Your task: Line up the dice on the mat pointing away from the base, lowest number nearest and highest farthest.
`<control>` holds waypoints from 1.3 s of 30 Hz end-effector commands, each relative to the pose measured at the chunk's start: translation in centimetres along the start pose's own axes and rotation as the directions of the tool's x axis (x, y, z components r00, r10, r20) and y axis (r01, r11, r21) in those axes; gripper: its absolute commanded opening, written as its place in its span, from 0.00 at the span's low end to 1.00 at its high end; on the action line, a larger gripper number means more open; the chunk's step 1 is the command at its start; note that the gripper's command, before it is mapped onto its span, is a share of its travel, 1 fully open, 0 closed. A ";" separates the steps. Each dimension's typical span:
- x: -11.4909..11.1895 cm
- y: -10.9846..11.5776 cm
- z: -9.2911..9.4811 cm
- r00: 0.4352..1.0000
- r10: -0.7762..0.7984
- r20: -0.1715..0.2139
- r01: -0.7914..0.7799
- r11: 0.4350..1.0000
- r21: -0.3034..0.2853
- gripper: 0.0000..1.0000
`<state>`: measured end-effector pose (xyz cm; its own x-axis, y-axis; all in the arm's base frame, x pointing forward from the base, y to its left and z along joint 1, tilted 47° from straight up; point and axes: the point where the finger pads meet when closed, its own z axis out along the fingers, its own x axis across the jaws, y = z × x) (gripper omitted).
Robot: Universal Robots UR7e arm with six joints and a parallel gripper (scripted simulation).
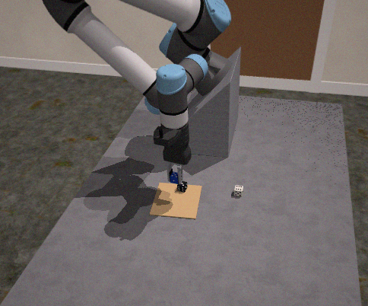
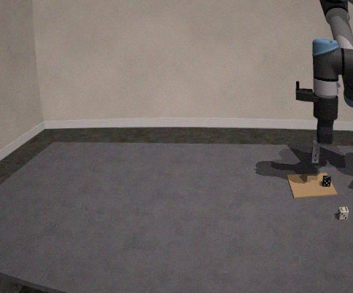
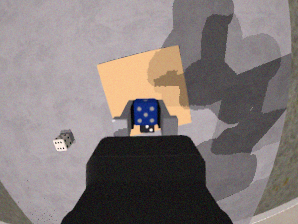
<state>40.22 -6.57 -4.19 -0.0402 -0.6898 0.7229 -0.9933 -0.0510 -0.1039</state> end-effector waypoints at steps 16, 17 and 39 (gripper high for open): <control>0.1 -0.3 6.5 1.000 0.002 0.000 -0.002 1.000 0.005 0.49; 0.1 -0.3 6.7 1.000 0.002 0.000 -0.002 1.000 0.005 0.49; 0.1 -0.2 7.1 1.000 0.000 0.000 0.000 1.000 0.005 0.49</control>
<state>41.19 -11.80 -8.89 -0.0416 -0.6894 0.7232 -0.9927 -0.0534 -0.1080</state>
